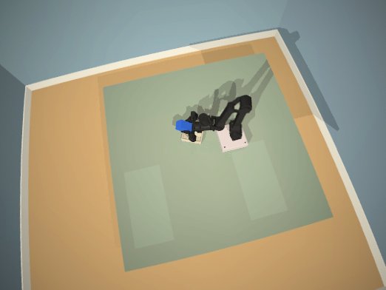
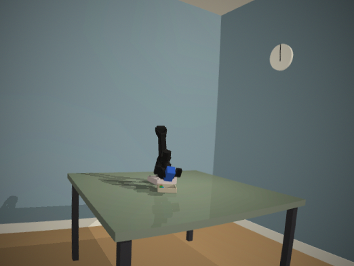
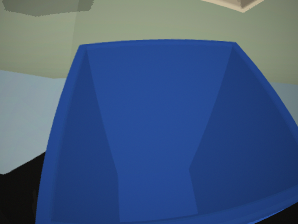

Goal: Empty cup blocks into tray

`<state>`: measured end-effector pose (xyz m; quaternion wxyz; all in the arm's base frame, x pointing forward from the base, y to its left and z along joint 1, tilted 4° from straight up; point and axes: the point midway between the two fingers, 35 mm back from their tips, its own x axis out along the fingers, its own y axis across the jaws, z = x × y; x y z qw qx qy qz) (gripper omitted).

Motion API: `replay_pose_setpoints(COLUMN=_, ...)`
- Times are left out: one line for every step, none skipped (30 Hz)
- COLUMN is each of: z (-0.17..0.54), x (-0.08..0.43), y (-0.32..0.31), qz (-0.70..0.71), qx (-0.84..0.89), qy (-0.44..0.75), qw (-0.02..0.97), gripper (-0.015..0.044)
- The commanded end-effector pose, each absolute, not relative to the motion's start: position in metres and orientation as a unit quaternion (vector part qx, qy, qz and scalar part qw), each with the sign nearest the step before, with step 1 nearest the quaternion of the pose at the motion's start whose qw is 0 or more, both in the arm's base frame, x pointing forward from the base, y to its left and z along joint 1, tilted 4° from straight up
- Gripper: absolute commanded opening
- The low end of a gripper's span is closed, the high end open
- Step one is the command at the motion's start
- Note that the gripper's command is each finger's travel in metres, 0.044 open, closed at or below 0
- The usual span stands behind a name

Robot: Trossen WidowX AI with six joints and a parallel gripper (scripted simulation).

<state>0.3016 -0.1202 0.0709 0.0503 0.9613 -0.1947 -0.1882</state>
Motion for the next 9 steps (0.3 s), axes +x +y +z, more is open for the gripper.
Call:
replay_pose_setpoints(z=0.0696, x=0.2998, y=-0.1198, qz=-0.178, qx=0.963, qy=-0.196, qw=0.051, gripper=0.0)
replay_pose_setpoints(z=0.0697, x=0.2997, y=-0.1198, qz=-0.176, qx=0.963, qy=-0.196, qw=0.052, gripper=0.0)
replay_pose_setpoints(z=0.0697, x=0.2995, y=-0.1197, qz=-0.173, qx=0.964, qy=-0.196, qw=0.052, gripper=0.0)
replay_pose_setpoints(z=0.0698, x=0.2994, y=-0.1196, qz=-0.17, qx=0.964, qy=-0.197, qw=0.053, gripper=0.0)
replay_pose_setpoints(z=0.0699, x=0.2992, y=-0.1195, qz=-0.167, qx=0.965, qy=-0.197, qw=0.054, gripper=0.0)
replay_pose_setpoints(z=0.0699, x=0.299, y=-0.1194, qz=-0.164, qx=0.965, qy=-0.197, qw=0.054, gripper=0.0)
replay_pose_setpoints(z=0.0701, x=0.2988, y=-0.1193, qz=-0.161, qx=0.965, qy=-0.197, qw=0.055, gripper=0.0)
replay_pose_setpoints(z=0.0702, x=0.2986, y=-0.1192, qz=-0.158, qx=0.966, qy=-0.197, qw=0.056, gripper=0.0)
replay_pose_setpoints(z=0.0703, x=0.2983, y=-0.1191, qz=-0.156, qx=0.966, qy=-0.197, qw=0.056, gripper=0.0)
